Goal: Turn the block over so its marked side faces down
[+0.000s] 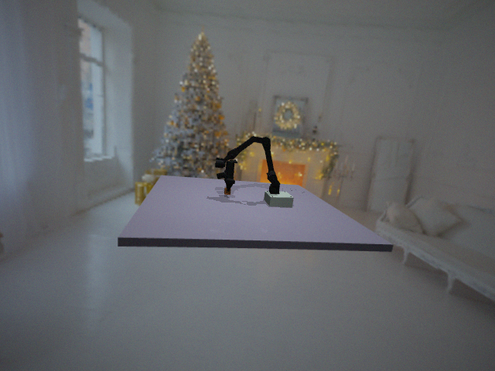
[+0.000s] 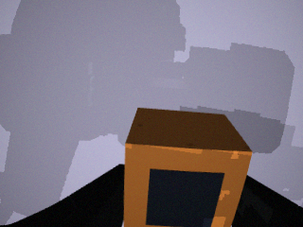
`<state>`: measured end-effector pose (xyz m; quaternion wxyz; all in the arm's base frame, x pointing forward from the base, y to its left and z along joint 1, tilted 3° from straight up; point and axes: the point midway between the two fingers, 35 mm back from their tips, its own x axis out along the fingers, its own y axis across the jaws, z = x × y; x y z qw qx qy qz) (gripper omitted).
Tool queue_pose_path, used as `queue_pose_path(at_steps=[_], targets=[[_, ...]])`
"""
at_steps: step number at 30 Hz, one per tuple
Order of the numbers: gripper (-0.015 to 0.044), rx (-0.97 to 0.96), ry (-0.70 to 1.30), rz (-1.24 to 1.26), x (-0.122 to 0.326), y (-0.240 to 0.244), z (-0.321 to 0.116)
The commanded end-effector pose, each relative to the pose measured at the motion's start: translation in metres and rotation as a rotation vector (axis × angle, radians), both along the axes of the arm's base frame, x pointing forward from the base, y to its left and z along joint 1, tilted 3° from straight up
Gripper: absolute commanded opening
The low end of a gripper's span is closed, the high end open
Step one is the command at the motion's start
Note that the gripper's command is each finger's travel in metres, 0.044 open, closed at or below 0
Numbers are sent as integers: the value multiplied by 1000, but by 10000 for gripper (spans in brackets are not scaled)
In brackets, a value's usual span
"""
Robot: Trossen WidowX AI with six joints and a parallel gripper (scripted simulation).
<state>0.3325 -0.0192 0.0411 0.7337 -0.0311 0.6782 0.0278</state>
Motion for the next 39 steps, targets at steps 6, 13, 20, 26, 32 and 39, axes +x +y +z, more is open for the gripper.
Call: queue_pose_path(at_steps=[6, 13, 20, 26, 32, 39], targets=[[0, 13, -106, -8, 1, 0, -2], [0, 24, -222, -9, 1, 0, -5], [0, 33, -339, -7, 0, -1, -7], [0, 39, -439, -4, -3, -1, -7], [0, 42, -514, -1, -6, 0, -6], [0, 46, -547, -3, -1, -1, -12]])
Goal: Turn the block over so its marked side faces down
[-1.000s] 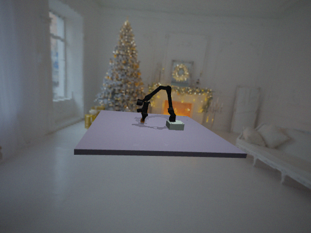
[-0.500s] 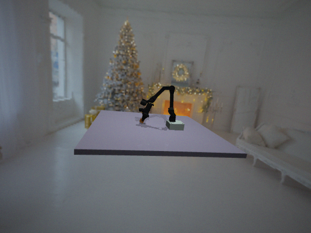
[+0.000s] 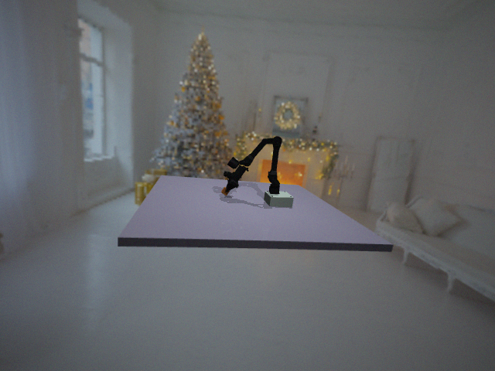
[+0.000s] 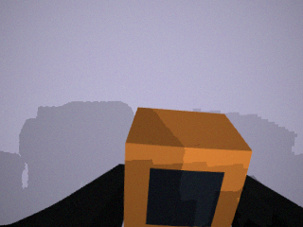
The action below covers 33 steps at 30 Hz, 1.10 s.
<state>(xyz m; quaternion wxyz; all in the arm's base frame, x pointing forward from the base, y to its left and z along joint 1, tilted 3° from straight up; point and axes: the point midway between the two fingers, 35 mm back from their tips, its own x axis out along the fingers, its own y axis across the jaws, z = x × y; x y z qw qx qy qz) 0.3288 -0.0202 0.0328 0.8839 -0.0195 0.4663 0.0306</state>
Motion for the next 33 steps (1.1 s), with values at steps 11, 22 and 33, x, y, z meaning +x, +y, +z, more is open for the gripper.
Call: queue_pose_path(at_steps=[11, 22, 33], targets=[[0, 17, -174, 0, 14, -1, -24], [0, 28, -320, 1, 13, -2, -35], [0, 36, -464, 6, 2, 0, -33]])
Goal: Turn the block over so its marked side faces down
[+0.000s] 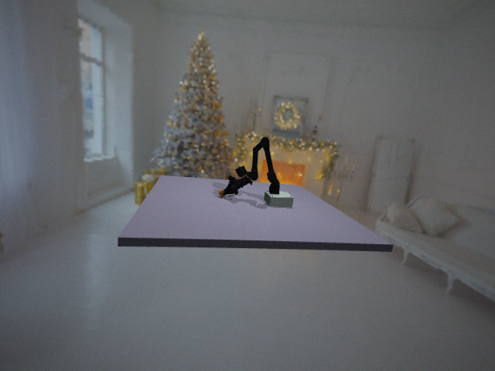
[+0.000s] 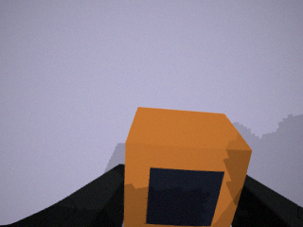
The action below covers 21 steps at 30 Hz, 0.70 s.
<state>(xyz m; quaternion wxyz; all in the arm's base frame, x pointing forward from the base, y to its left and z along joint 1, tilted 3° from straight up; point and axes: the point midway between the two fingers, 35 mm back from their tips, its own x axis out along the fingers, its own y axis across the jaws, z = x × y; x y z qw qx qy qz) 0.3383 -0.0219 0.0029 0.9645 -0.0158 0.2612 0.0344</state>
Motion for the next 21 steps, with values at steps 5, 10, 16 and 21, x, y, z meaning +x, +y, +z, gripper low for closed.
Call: queue_pose_path(at_steps=[5, 10, 16, 21], targets=[[0, 11, -68, 4, -12, 2, 0], [0, 13, -97, 5, -13, 2, 2], [0, 13, -98, 5, -13, 2, 2], [0, 13, -98, 5, -13, 2, 2]])
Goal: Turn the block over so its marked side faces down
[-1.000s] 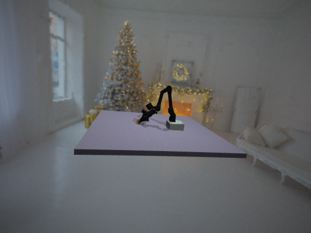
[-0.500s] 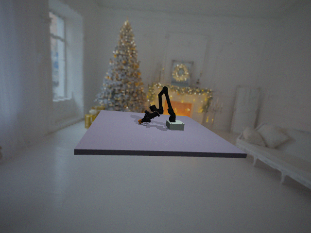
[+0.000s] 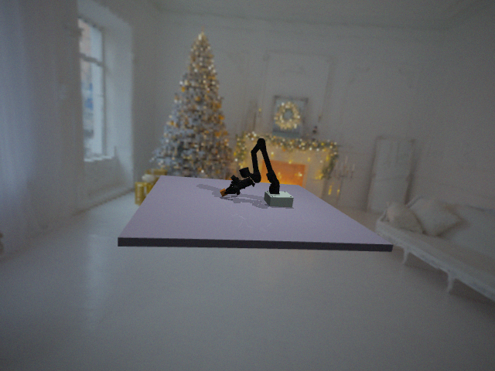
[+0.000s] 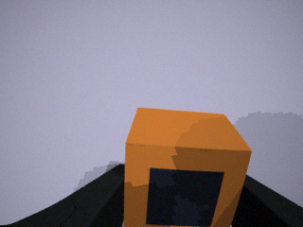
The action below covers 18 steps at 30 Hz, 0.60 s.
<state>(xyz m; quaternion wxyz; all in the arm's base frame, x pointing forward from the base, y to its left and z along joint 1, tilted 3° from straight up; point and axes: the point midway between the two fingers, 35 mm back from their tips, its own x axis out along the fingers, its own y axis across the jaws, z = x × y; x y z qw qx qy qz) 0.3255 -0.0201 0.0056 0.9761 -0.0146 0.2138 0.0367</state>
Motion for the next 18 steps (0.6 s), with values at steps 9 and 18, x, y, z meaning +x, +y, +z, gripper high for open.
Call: queue_pose_path(at_steps=[9, 18], targets=[[210, 6, -1, 1, 0, 0, 0], [440, 6, -1, 1, 0, 0, 0]])
